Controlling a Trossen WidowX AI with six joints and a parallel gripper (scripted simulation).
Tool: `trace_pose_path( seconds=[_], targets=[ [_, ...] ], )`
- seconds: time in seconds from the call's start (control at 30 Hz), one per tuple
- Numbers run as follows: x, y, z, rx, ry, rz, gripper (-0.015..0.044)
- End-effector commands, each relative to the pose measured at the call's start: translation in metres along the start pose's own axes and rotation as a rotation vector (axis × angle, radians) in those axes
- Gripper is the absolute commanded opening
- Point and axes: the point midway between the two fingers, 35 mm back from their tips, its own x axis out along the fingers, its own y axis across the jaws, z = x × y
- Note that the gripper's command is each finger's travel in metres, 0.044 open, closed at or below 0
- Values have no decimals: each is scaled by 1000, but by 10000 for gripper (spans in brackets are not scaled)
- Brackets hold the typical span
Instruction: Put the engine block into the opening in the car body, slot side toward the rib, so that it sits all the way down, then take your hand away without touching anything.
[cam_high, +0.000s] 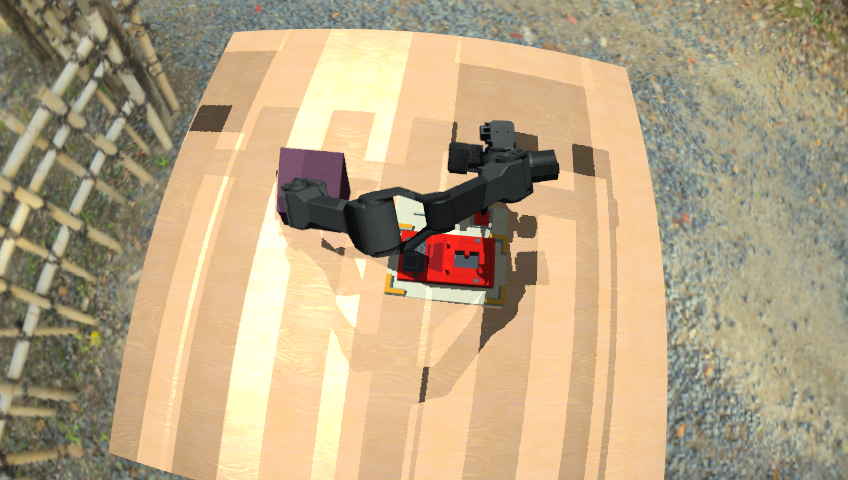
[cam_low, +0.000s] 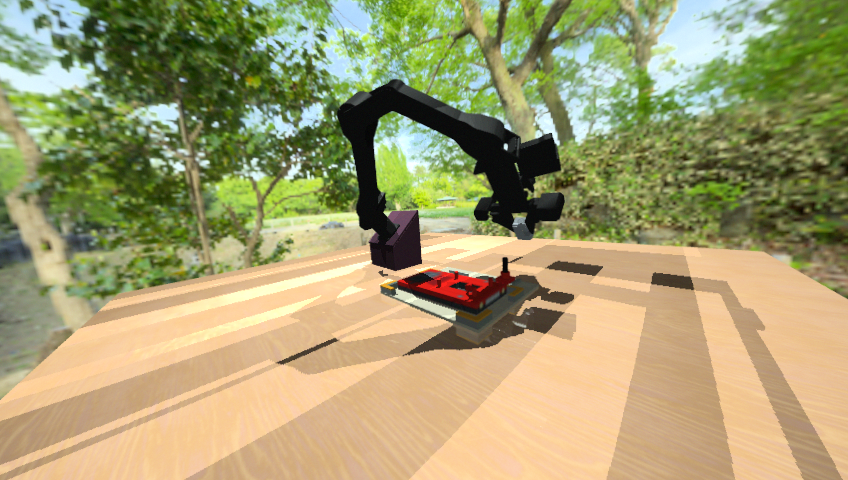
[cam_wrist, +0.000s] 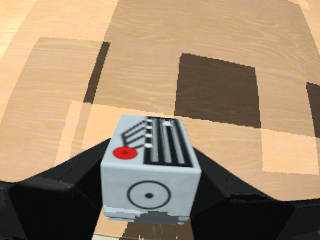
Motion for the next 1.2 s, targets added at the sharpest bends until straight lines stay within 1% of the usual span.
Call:
trace_pose_path(
  seconds=[0.0,1.17],
  targets=[
    [7,1,-5,-5,-5,4,0],
    [46,2,-41,-5,-2,4,0]
  ],
)
